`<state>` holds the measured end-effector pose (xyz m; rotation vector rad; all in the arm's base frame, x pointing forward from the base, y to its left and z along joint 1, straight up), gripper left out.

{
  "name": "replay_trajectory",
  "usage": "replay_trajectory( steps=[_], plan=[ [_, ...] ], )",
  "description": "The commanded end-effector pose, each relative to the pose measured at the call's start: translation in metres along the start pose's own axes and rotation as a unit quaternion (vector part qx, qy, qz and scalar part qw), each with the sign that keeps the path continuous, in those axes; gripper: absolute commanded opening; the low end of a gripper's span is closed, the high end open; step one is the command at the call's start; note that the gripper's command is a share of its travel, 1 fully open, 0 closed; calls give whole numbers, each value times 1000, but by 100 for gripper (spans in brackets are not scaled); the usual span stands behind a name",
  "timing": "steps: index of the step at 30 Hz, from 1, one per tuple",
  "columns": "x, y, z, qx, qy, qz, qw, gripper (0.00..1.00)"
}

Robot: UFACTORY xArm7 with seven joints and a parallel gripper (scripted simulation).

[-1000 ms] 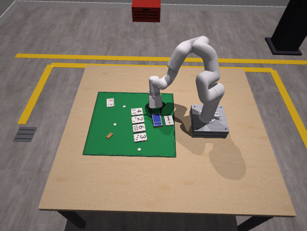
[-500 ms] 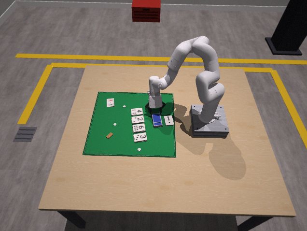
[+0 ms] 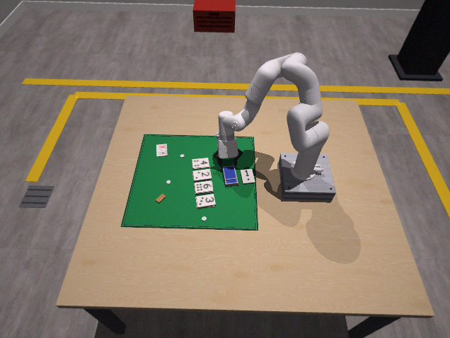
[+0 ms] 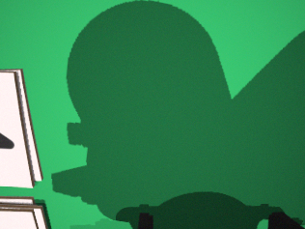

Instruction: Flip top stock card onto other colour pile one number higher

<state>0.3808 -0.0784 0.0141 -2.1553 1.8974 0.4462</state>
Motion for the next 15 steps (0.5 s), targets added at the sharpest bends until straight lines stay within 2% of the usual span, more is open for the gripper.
replay_trajectory(
  steps=[1,15],
  plan=[
    [0,-1,-1,1,1,-1,1000,74],
    [-1,-1,-4,1,1,-1,1000,74]
  ],
)
Point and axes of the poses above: the point where the finger pads meet when closed, its own z axis out along the fingers, its own y axis across the jaws, x = y × z, the point moved 6 cm from there along -z, back along the fingers, and after that the axes turned 3 degrees about z, right-handed, at the moved point
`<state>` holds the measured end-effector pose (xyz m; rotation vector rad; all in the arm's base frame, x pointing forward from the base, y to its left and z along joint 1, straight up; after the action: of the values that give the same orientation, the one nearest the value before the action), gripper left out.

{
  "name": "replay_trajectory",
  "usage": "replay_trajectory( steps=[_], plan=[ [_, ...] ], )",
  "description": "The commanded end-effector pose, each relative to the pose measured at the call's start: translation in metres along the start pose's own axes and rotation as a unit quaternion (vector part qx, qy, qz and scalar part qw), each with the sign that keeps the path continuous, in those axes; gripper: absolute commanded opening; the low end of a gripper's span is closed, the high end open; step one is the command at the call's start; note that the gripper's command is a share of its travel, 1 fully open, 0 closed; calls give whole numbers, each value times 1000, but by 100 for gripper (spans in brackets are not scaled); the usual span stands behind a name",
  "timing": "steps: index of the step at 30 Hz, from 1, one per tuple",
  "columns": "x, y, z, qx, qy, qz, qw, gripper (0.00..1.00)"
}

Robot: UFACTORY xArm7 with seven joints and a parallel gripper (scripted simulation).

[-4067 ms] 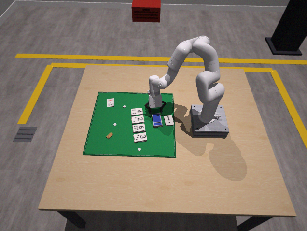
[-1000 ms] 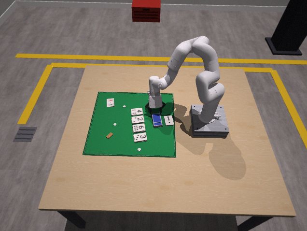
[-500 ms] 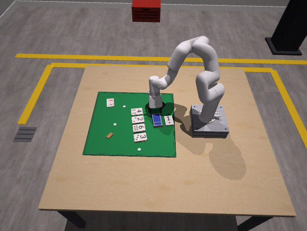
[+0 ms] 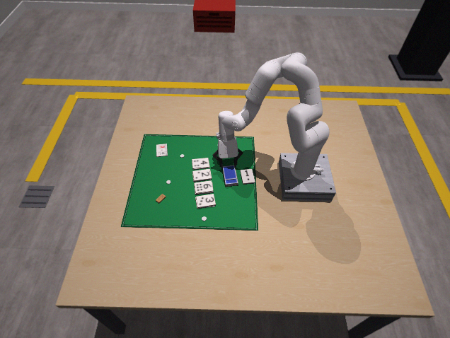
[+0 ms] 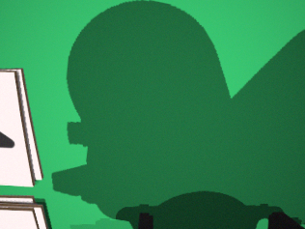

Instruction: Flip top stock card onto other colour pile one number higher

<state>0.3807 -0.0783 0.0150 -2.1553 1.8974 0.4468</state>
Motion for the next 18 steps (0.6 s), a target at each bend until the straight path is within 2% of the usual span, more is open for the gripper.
replay_trajectory(
  steps=[1,8,18],
  plan=[
    [-1,-1,-4,1,1,-1,1000,74],
    [-4,-1,-11,1,1,-1,1000,74],
    [-14,0,-35,1,1,-1,1000,74]
  ],
)
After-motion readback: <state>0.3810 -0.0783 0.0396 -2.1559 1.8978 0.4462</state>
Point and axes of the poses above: the point where the finger pads meet when closed, its own z axis out along the fingers, its own y axis across the jaws, x = y × z, the point moved 6 cm from there along -z, back along the fingers, and after that the axes turned 3 degrees about z, right-handed, at the moved point
